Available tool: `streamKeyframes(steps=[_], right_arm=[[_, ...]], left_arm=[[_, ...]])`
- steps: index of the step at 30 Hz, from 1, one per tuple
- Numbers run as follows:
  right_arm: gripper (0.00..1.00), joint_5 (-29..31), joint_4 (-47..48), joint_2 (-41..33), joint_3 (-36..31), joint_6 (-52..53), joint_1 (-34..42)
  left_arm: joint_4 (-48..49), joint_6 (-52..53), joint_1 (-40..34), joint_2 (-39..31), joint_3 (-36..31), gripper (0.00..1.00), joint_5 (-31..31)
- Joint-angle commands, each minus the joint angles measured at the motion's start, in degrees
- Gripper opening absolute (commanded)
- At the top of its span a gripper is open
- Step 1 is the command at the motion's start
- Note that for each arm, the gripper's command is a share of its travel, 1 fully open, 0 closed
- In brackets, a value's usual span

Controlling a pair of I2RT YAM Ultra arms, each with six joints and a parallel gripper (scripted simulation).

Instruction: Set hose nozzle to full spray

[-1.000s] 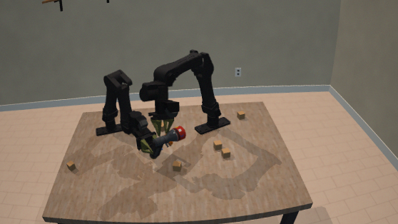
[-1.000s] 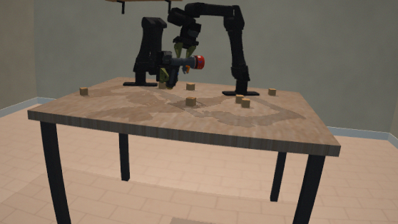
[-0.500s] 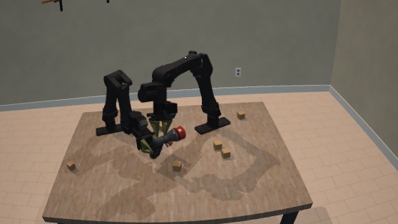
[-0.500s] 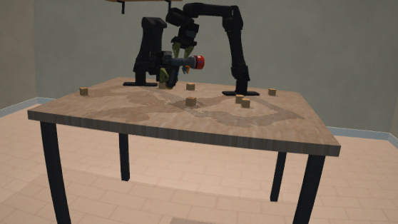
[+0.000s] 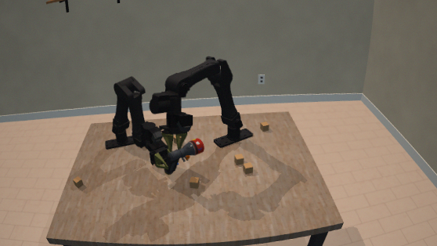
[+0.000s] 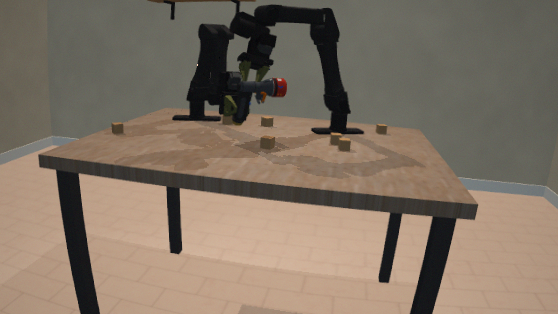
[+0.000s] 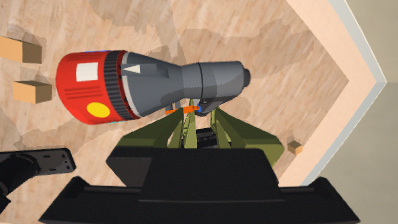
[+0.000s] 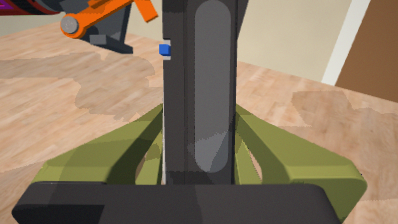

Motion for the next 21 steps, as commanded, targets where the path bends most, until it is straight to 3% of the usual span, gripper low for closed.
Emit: streamKeyframes(steps=[1, 21], right_arm=[[0.36, -1.71, 5.47, -1.47, 2.01, 0.41, 0.45], [0.36, -1.98, 5.47, -1.76, 1.93, 0.52, 0.45]], left_arm=[[2.89, -0.43, -0.75, 0.73, 1.68, 0.37, 0.58], [5.27, -1.17, -0.10, -0.33, -2.72, 0.37, 1.64]])
